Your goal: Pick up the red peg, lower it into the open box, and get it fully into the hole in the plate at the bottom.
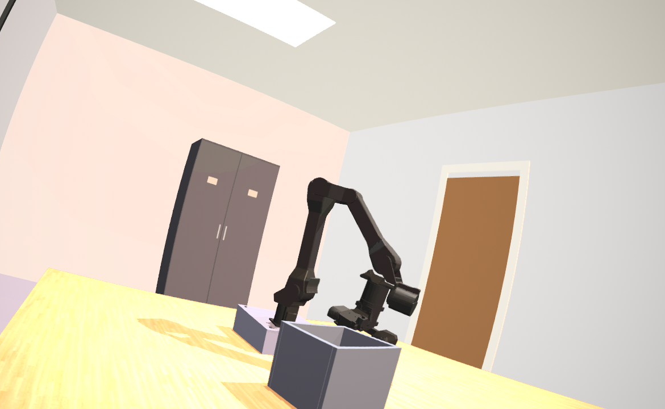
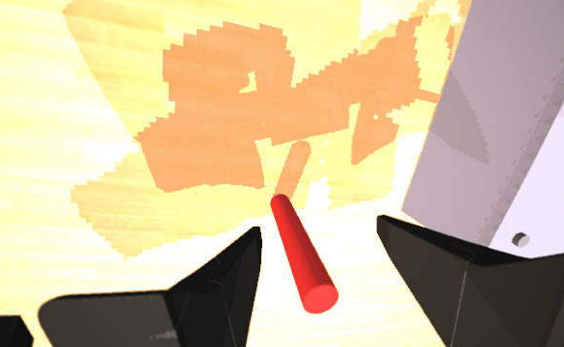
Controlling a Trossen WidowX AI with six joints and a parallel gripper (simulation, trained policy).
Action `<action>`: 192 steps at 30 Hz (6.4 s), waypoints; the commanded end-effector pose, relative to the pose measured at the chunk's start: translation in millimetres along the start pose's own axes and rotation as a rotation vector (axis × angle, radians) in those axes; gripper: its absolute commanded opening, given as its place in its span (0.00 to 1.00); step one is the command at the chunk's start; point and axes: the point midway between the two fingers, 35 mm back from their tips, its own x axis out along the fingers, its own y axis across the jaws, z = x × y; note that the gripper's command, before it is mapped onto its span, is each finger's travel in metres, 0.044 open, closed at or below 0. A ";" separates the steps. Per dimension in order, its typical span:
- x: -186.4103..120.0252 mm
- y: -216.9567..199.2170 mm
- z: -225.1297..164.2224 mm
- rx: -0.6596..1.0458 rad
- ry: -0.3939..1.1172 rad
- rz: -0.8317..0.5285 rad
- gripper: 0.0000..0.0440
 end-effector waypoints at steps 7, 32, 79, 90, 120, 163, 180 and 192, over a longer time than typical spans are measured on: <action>14.1 9.7 -3.7 -0.026 0.023 0.015 0.13; -51.8 39.7 -21.5 -0.010 0.157 0.229 0.00; -184.0 50.7 120.8 0.100 -0.104 0.423 0.00; -178.7 53.9 152.9 0.137 -0.108 0.374 0.00; -120.2 77.0 210.6 0.128 -0.047 0.277 0.00; -95.0 109.8 229.3 0.037 0.071 0.276 0.34; -152.6 121.0 235.9 0.050 0.200 0.446 0.48; -174.6 126.3 247.2 0.030 0.239 0.520 0.55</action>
